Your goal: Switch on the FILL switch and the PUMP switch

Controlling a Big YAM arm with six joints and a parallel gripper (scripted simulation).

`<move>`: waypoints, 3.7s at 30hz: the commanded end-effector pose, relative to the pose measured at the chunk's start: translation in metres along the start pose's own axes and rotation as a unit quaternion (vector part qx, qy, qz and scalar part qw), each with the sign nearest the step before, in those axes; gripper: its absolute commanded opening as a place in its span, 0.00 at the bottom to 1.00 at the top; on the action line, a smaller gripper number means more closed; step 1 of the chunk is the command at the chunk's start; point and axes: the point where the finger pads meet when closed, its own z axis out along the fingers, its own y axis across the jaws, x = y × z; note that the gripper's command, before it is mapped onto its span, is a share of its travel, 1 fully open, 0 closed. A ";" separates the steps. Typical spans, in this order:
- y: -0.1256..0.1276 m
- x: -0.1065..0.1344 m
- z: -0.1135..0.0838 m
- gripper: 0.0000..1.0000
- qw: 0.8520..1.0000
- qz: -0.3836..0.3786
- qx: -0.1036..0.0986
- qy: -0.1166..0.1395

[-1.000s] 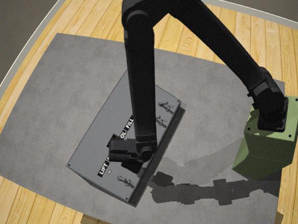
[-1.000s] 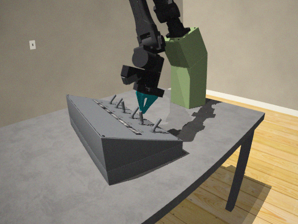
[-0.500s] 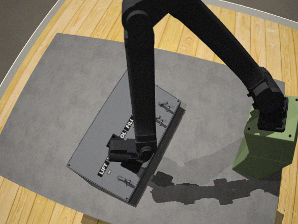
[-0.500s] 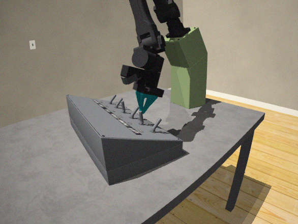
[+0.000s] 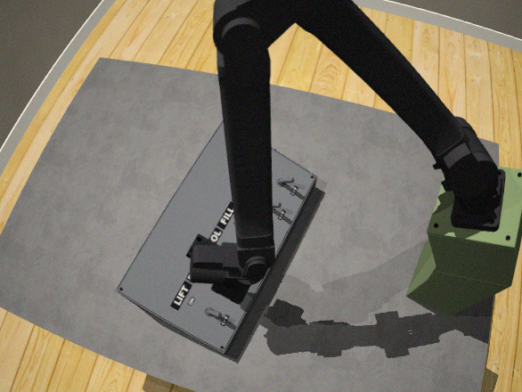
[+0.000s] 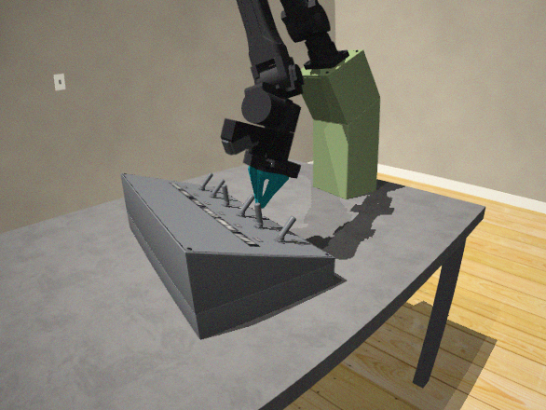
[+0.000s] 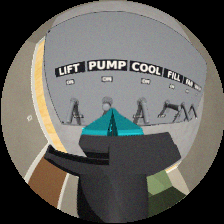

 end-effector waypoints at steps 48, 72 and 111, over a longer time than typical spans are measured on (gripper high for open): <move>0.016 0.008 -0.074 0.00 1.000 0.010 -0.017 -0.020; 0.015 0.005 -0.132 1.00 1.000 0.013 -0.016 -0.022; 0.015 0.005 -0.132 1.00 1.000 0.013 -0.016 -0.022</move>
